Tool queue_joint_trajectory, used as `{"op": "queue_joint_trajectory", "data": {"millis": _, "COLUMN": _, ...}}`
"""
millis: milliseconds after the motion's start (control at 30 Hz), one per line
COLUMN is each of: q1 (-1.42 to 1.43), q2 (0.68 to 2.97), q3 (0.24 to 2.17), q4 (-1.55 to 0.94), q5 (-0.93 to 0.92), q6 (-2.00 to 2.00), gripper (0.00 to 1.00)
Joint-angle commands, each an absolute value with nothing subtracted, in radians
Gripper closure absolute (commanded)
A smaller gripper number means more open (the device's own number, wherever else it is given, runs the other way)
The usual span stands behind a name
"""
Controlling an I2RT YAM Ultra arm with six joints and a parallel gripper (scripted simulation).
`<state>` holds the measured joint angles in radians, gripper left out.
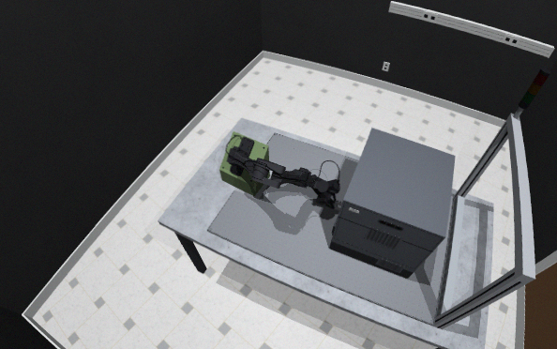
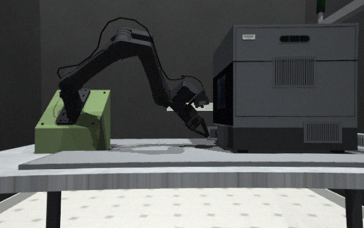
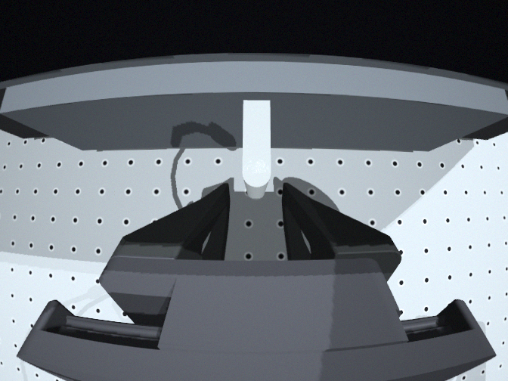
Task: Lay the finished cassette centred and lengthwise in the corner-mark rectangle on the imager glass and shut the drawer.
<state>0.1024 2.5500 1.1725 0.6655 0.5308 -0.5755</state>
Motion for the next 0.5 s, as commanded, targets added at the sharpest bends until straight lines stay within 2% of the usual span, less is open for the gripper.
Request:
{"op": "queue_joint_trajectory", "data": {"millis": 0, "q1": 0.131, "q2": 2.509, "q3": 1.148, "q4": 0.684, "q5": 0.525, "q6": -0.563, "gripper": 0.65}}
{"op": "queue_joint_trajectory", "data": {"millis": 467, "q1": 0.152, "q2": 2.459, "q3": 1.103, "q4": 0.687, "q5": 0.543, "q6": -0.547, "gripper": 0.65}}
